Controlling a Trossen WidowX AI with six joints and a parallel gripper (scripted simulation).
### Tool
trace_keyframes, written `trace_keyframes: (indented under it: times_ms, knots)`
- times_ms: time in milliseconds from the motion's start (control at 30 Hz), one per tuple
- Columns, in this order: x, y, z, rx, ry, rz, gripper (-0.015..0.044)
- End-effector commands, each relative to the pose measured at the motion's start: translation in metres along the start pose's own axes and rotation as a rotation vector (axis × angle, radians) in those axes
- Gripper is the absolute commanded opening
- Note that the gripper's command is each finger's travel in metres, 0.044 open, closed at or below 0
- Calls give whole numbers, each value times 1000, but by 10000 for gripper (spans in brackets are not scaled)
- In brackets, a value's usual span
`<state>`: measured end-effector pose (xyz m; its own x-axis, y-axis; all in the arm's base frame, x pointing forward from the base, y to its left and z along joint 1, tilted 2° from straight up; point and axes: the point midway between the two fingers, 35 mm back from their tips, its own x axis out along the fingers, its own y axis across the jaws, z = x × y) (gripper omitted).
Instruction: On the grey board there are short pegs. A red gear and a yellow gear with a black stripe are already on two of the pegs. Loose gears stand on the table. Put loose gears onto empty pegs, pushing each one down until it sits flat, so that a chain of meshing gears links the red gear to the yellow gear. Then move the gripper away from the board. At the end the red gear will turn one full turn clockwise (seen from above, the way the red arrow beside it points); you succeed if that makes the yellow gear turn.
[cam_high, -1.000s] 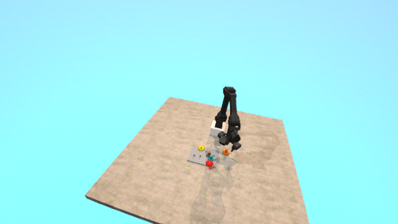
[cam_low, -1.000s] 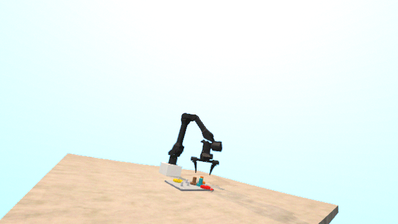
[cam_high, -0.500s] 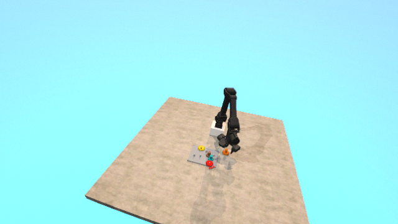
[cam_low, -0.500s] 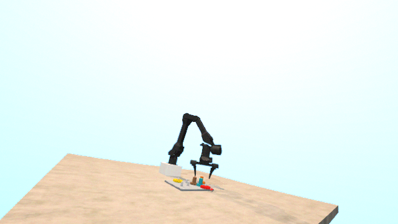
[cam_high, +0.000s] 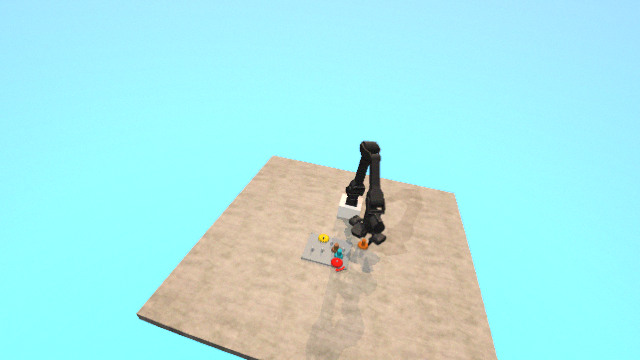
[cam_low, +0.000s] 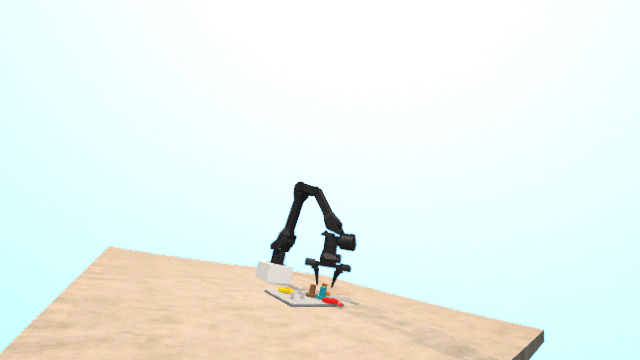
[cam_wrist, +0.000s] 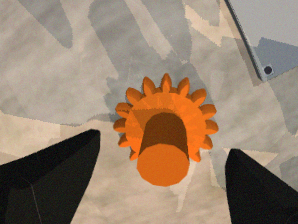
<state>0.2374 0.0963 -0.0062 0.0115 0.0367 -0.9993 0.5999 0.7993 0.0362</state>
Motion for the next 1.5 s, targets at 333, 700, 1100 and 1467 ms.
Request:
trace_keyframes:
  times_ms: [333, 700, 1100, 1467]
  knots:
    - [1, 0, -1, 4, 2, 1, 32]
    - [-17, 5, 2, 4, 2, 2, 0]
    - [-47, 10, 5, 4, 2, 2, 0]
    - [-76, 12, 6, 4, 2, 3, 0]
